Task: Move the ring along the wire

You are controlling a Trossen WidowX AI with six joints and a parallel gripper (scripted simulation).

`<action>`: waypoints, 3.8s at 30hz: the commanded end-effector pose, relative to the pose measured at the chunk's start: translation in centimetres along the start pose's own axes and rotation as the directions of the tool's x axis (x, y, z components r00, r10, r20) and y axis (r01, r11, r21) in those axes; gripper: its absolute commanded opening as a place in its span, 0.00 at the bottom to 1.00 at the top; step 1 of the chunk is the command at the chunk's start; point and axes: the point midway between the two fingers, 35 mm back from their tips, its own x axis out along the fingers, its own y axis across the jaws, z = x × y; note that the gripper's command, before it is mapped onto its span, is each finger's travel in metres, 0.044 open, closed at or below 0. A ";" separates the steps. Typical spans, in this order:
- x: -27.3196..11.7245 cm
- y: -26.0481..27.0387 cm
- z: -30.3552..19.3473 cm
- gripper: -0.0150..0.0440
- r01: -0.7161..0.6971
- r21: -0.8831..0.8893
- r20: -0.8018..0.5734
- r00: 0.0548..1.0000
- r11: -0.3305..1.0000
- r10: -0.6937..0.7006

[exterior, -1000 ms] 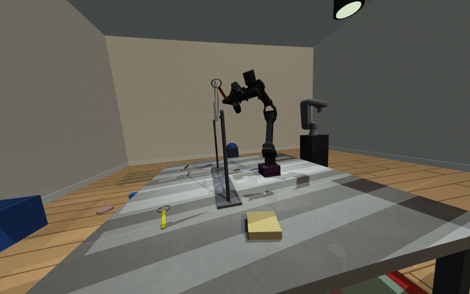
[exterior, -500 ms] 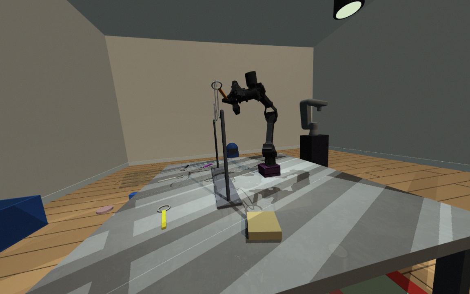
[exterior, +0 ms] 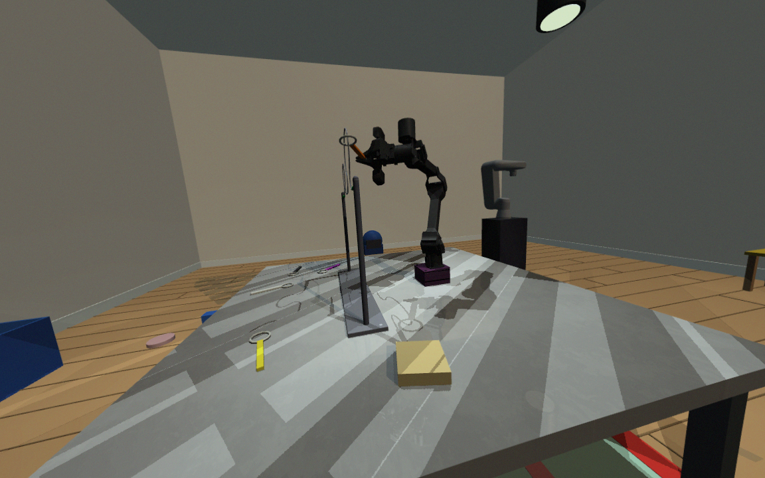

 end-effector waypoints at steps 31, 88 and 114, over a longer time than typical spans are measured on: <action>0.1 -1.0 0.1 0.00 0.202 -0.359 0.079 0.979 0.911 -0.186; 0.9 0.6 -1.8 0.00 0.336 -0.567 0.168 0.941 0.752 -0.293; 1.6 8.4 -5.0 0.00 0.070 -0.131 0.007 0.998 0.989 -0.070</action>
